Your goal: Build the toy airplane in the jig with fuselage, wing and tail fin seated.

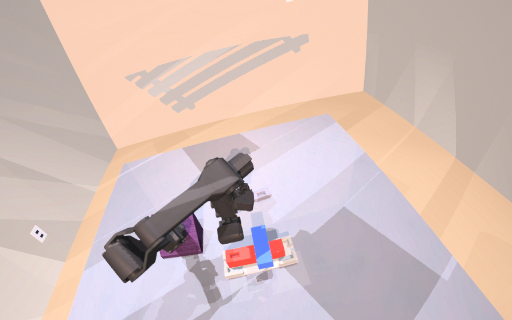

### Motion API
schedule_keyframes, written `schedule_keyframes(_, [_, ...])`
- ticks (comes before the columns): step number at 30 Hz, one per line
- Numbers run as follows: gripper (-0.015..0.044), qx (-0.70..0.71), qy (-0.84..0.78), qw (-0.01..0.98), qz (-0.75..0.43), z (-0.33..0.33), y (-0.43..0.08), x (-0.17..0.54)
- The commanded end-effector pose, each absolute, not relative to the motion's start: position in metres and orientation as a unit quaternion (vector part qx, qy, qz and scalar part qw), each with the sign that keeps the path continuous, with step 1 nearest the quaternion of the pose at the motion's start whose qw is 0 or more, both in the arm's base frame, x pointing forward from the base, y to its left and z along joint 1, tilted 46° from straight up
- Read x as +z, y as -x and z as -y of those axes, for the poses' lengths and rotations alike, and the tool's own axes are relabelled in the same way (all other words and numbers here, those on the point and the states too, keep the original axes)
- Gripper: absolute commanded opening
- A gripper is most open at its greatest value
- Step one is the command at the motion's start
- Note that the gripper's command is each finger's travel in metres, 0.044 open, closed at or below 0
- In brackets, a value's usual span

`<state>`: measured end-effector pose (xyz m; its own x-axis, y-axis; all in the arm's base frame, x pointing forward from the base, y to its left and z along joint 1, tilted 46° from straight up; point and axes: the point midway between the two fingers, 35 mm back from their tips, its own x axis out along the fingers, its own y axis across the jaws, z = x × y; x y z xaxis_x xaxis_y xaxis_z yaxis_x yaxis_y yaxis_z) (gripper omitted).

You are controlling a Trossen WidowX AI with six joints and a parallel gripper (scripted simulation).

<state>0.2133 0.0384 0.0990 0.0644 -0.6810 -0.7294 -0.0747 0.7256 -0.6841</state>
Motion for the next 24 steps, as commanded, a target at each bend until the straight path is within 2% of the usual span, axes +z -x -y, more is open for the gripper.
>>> schedule_keyframes(1, [0.0,-0.231,0.298,0.664,-0.645,-0.026,-0.209,0.103])
schedule_keyframes(17, [0.0,-0.248,0.297,0.663,-0.641,0.013,-0.194,0.12])
schedule_keyframes(20, [0.0067,-0.248,0.297,0.663,-0.641,0.013,-0.194,0.12])
schedule_keyframes(24, [0.0067,-0.248,0.297,0.663,-0.641,0.013,-0.194,0.12])
